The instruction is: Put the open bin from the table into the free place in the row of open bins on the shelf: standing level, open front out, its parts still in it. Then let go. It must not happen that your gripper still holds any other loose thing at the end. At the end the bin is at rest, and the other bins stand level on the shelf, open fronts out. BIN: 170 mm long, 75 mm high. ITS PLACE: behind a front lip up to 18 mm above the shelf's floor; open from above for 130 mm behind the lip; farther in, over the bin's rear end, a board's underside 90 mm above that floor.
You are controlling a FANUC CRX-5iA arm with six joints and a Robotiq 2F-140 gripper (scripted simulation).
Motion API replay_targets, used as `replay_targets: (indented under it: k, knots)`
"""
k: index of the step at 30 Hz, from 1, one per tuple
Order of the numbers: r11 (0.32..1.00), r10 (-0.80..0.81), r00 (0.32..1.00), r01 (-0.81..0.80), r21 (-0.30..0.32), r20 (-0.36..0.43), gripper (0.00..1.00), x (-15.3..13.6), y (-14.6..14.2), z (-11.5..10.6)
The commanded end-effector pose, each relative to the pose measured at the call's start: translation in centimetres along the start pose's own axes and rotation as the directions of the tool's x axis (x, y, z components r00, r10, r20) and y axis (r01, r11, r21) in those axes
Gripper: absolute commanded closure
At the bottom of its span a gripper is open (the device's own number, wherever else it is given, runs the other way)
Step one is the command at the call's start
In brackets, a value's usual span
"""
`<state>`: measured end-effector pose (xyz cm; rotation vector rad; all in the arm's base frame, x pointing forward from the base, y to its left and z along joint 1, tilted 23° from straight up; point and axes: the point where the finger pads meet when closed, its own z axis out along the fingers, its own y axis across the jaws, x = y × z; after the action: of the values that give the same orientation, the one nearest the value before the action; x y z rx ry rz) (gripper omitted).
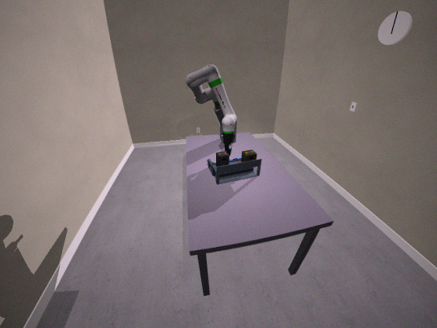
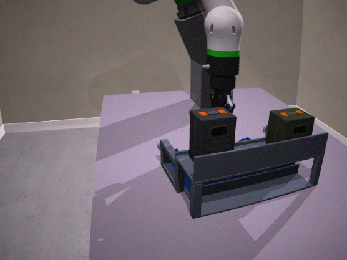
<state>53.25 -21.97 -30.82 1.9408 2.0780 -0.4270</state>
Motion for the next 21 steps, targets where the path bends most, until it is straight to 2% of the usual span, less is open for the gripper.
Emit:
replay_targets:
  k: [1,21]
  knots:
    - [1.000,0.000,1.000,0.000,0.000,0.000,1.00,0.0,0.0,-0.1]
    - [1.000,0.000,1.000,0.000,0.000,0.000,1.00,0.0,-1.8,-1.8]
